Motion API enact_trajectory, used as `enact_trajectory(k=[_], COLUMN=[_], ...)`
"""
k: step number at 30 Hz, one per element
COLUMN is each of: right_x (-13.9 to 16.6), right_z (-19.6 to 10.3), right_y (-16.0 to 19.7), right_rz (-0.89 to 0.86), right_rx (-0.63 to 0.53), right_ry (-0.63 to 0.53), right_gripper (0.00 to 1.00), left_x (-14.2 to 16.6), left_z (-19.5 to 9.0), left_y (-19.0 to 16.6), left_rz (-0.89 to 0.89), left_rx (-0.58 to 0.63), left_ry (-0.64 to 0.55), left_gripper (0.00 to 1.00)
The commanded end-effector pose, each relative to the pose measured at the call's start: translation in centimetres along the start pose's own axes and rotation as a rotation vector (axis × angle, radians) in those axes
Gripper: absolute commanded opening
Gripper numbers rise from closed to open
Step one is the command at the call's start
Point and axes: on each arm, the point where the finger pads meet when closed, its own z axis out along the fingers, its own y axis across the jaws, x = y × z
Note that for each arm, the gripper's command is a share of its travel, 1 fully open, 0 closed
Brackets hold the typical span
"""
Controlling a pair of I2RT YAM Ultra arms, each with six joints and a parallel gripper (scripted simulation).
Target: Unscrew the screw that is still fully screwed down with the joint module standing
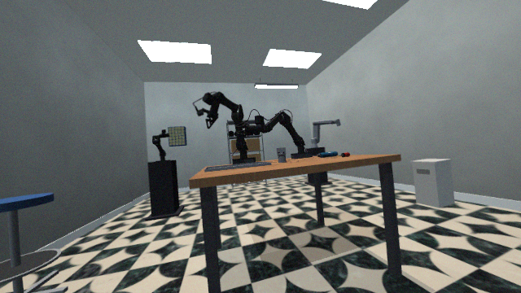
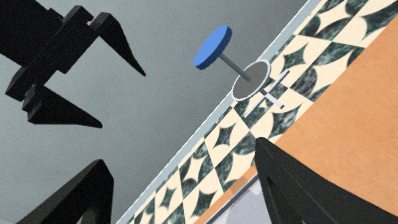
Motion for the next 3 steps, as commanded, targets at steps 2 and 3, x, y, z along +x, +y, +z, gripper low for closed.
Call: enact_trajectory(k=[2, 3], right_x=[-0.62, -0.62], right_z=[-1.33, -1.33], right_y=[0.01, 0.01], right_rz=[0.006, 0.006], right_rx=[-0.007, -0.007], right_ry=[-0.044, -0.044], right_gripper=[0.86, 0.86], left_x=[-2.76, -2.76], left_z=[0.19, 0.19], left_y=[2.05, 2.05], left_rz=[0.043, 0.043], left_rx=[-0.032, -0.032], left_ry=[-0.050, -0.050], left_gripper=[0.65, 0.65])
